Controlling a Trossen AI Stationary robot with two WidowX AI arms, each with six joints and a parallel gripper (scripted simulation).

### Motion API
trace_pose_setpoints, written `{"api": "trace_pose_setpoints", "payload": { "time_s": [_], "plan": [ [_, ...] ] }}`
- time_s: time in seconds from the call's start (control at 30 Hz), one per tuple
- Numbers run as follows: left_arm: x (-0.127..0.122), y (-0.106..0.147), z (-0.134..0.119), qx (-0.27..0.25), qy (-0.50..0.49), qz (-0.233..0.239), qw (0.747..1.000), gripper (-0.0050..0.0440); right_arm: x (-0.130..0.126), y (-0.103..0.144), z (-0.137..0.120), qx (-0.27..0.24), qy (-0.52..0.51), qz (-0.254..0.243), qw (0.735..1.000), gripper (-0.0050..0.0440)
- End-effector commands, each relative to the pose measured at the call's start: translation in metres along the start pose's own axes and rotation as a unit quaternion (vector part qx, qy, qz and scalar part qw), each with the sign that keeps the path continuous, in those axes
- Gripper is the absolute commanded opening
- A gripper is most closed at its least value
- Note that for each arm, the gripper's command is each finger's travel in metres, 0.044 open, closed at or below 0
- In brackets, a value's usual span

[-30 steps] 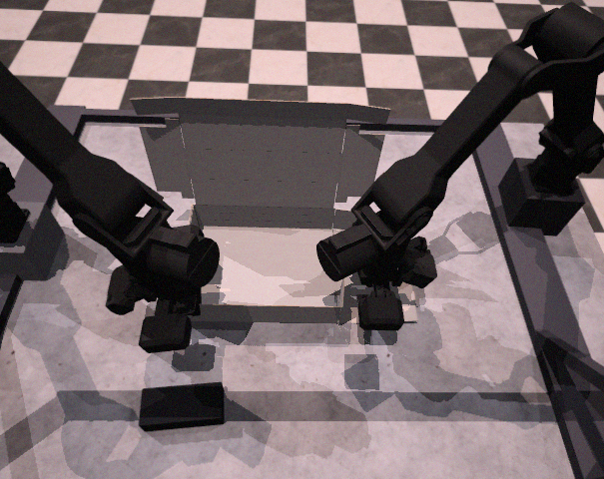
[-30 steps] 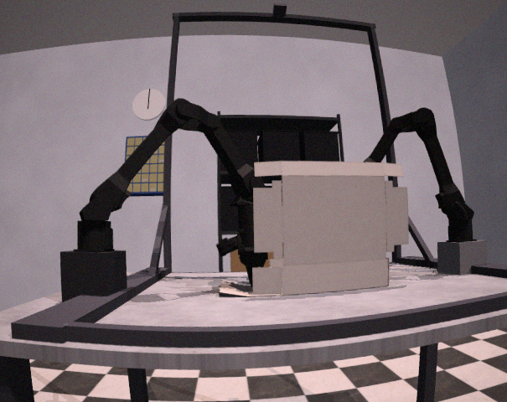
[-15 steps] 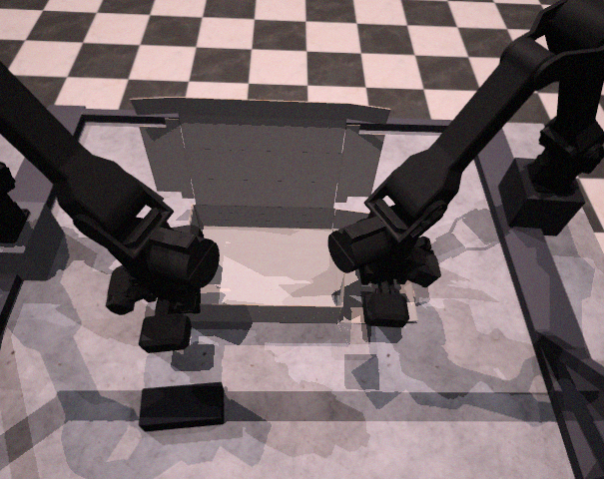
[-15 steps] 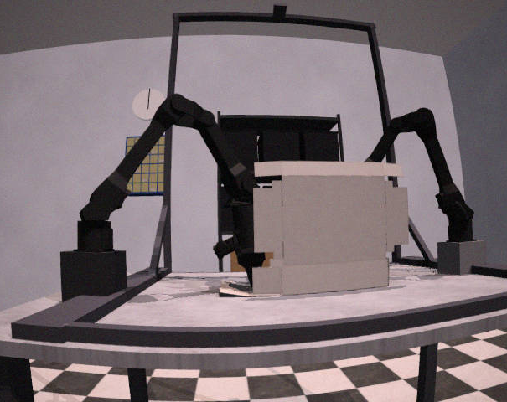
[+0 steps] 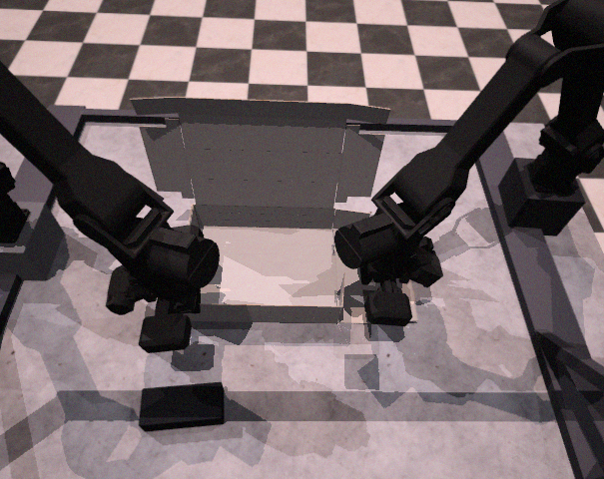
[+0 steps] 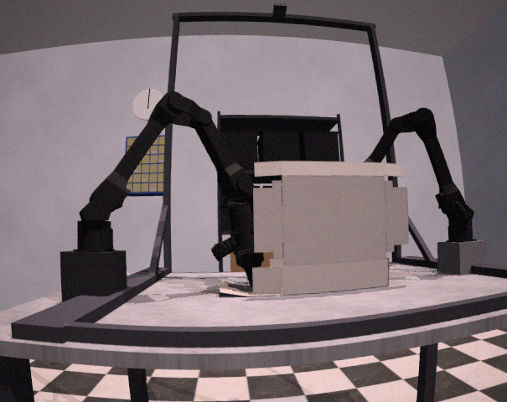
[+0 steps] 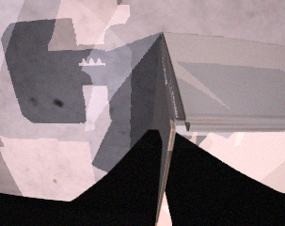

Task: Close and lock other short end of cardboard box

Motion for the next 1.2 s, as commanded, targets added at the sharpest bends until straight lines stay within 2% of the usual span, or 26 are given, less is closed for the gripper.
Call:
{"api": "trace_pose_setpoints", "payload": {
  "time_s": [0.0,0.1,0.13,0.27,0.43,0.5,0.57,0.77,1.0,1.07,1.17],
  "plan": [
    [0.002,0.004,-0.004,0.009,-0.001,0.006,1.0,0.0004,0.012,-0.032,0.025,-0.059,-0.002,0.025,0.998,0.0253],
    [0.002,0.004,-0.004,0.009,-0.001,0.006,1.0,0.0004,0.013,-0.034,0.028,-0.06,-0.002,0.025,0.998,0.0253],
    [0.002,0.004,-0.004,0.009,-0.001,0.006,1.0,0.0004,0.001,-0.001,0.001,-0.001,-0.004,0.001,1.0,0.0246],
    [0.002,0.004,-0.004,0.009,-0.001,0.006,1.0,0.0004,0.007,0.008,-0.003,0.0,-0.086,0.008,0.996,0.022],
    [0.002,0.004,-0.004,0.009,-0.001,0.006,1.0,0.0004,0.014,0.018,-0.007,-0.012,-0.238,0.019,0.971,0.0186],
    [0.002,0.004,-0.004,0.009,-0.001,0.006,1.0,0.0004,0.014,0.018,-0.007,-0.012,-0.238,0.019,0.971,0.0186],
    [0.002,0.004,-0.004,0.01,-0.001,0.006,1.0,0.0004,0.017,0.022,-0.009,-0.016,-0.316,0.024,0.948,0.0173],
    [0.002,0.004,-0.004,0.01,-0.001,0.006,1.0,0.0004,0.023,0.031,-0.012,-0.022,-0.453,0.037,0.89,0.0133],
    [0.002,0.004,-0.004,0.01,-0.001,0.006,1.0,0.0004,0.03,0.041,-0.014,-0.025,-0.599,0.053,0.799,0.0086],
    [0.002,0.004,-0.004,0.01,-0.001,0.006,1.0,0.0004,0.03,0.041,-0.014,-0.025,-0.599,0.053,0.799,0.0086],
    [0.002,0.004,-0.004,0.01,-0.001,0.006,1.0,0.0004,0.033,0.046,-0.016,-0.024,-0.675,0.062,0.735,0.0066]
  ]
}}
Point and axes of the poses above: on each arm, the point midway between the two fingers, 35 mm back from their tips, its own y axis back along the fingers, its own x axis across the jaws, z = x × y, the point moved 9 cm from there along y, back along the fingers, and after that the axes turned 5 degrees about y, right-handed, at the moved point
